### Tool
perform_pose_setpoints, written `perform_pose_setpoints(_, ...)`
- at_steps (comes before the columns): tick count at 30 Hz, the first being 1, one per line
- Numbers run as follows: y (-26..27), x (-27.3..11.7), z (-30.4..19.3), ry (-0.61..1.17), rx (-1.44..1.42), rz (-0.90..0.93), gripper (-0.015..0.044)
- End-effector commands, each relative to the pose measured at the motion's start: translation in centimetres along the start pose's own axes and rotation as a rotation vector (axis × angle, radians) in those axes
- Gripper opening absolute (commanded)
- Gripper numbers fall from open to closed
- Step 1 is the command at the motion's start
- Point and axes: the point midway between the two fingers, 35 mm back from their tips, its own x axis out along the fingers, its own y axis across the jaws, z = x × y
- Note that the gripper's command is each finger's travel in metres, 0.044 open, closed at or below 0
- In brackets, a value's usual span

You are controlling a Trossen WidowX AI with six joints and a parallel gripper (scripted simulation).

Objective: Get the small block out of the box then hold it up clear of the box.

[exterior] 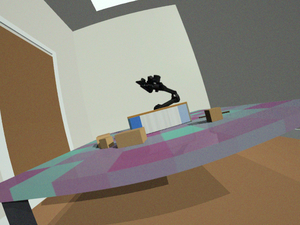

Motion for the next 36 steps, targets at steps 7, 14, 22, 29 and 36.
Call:
perform_pose_setpoints(7,10.7,3.7,-4.7,0.248,-0.882,0.912,0.04)
perform_pose_setpoints(14,14.8,2.8,-6.2,0.101,-1.115,1.403,0.04)
perform_pose_setpoints(22,18.2,1.5,-6.5,-0.192,-1.154,1.844,0.04)
perform_pose_setpoints(29,19.2,1.2,-6.4,-0.337,-1.149,1.956,0.04)
perform_pose_setpoints(36,19.2,1.2,-6.4,-0.337,-1.149,1.956,0.04)
